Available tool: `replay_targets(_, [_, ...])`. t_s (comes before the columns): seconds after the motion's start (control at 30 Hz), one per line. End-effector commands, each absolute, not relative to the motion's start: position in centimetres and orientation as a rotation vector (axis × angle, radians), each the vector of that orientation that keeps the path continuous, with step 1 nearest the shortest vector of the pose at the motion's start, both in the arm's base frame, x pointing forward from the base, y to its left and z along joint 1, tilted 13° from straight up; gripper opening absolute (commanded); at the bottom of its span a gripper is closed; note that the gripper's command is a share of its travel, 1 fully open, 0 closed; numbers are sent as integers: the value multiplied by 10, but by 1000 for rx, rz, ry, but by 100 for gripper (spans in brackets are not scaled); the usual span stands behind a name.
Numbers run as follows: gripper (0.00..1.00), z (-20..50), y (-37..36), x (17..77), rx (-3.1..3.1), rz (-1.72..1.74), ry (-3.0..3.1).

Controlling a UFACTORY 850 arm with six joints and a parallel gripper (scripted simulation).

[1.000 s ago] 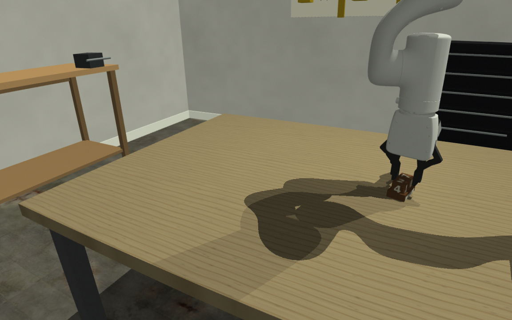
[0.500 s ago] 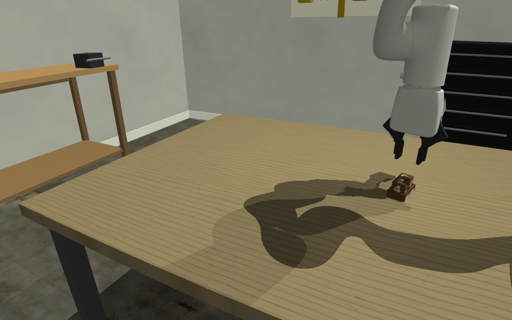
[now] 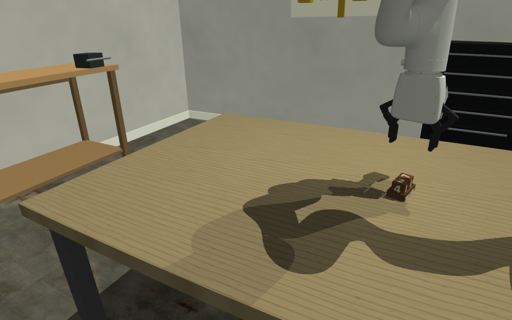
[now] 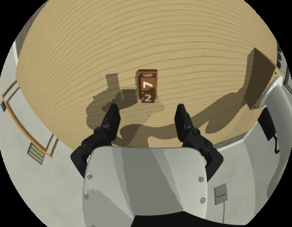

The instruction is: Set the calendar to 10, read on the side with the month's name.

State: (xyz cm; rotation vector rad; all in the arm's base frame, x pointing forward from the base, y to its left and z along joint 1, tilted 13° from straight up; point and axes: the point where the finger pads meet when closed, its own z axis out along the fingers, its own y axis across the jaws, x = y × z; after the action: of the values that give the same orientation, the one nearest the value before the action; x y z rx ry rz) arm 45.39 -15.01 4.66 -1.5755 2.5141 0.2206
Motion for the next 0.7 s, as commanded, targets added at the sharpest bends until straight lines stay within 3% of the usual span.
replay_targets(0.0, [100,48,-151,455,-1576,219,2514])
replay_targets(0.67, [100,50,-151,455,-1576,219,2514])
